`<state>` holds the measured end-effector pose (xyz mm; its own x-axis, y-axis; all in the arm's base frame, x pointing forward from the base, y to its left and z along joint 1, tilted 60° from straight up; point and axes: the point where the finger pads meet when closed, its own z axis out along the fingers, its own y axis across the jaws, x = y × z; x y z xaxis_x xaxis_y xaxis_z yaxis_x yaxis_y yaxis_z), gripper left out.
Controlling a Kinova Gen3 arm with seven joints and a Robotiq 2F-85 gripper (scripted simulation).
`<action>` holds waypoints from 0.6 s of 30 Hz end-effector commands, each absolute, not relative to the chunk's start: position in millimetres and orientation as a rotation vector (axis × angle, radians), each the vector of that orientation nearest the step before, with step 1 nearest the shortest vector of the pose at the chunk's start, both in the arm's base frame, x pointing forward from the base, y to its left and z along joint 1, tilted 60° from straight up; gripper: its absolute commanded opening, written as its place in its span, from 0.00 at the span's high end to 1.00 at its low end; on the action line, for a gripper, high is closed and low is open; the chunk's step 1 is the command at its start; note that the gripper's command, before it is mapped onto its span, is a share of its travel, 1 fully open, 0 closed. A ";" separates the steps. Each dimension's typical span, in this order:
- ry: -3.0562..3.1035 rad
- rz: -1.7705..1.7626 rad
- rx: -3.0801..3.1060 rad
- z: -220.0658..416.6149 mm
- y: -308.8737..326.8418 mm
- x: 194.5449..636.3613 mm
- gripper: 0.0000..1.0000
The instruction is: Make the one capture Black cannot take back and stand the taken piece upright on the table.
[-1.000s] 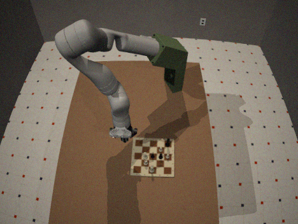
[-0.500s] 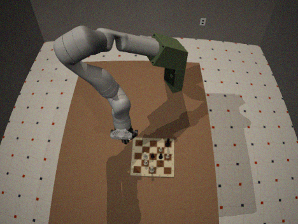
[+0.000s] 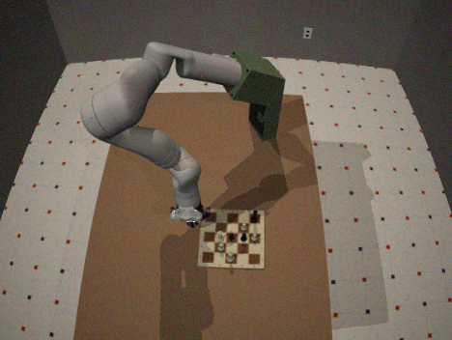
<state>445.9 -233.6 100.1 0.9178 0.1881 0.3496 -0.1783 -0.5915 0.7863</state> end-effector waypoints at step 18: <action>-0.018 0.494 2.137 89.1 -261.2 447.7 1.00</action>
